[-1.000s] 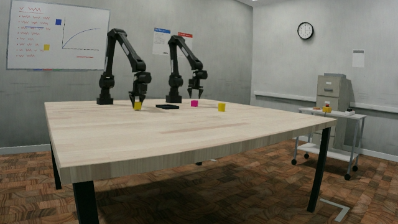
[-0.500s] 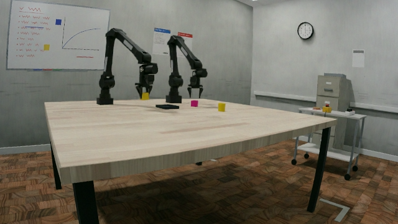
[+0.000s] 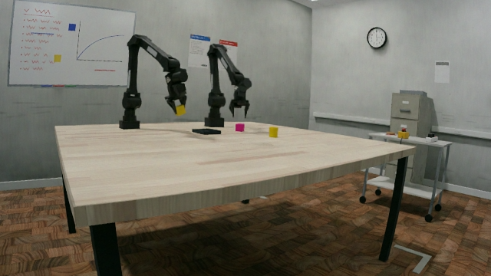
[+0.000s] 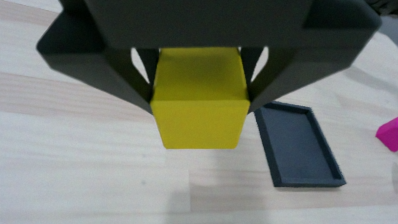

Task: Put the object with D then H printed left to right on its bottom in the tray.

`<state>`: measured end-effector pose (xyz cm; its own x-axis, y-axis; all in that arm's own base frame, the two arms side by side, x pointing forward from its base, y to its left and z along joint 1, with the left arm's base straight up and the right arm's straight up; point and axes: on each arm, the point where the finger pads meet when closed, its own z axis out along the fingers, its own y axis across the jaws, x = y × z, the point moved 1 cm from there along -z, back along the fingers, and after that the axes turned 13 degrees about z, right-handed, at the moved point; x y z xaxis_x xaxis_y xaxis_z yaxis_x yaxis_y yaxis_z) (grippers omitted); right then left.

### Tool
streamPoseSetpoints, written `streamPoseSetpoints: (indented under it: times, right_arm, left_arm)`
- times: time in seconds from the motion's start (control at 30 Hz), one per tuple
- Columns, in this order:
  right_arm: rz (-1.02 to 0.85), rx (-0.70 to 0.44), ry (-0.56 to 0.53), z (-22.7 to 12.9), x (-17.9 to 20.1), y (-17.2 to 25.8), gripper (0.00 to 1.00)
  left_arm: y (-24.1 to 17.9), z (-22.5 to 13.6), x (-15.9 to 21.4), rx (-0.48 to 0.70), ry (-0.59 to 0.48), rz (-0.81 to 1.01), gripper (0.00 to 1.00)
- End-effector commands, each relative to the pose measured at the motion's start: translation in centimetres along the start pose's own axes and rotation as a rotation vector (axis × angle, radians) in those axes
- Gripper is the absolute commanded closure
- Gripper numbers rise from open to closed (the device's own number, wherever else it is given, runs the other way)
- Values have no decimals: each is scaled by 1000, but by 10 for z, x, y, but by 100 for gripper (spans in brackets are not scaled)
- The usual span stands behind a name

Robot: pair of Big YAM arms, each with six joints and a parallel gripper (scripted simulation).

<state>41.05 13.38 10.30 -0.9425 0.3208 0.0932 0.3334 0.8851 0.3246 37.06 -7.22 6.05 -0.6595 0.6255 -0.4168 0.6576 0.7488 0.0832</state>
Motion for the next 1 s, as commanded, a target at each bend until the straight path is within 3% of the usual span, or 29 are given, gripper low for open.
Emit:
streamPoseSetpoints:
  times: [0.0,0.3,0.4,0.7,0.97]
  right_arm:
    - [-43,-137,-26,-33,-10,26,59]
    - [-47,-307,12,-52,-7,42,59]
    - [-39,-316,25,-49,-7,42,59]
    - [-27,-512,67,-77,0,62,59]
    - [-8,-603,121,-77,9,66,59]
  left_arm:
    - [-4,3,-42,-44,-183,-271,29]
    - [-21,-5,-91,53,-397,-503,29]
    - [-23,-6,-95,67,-416,-536,29]
    - [-50,-27,-142,276,-609,-764,29]
    - [-69,-45,-165,439,-687,-896,29]
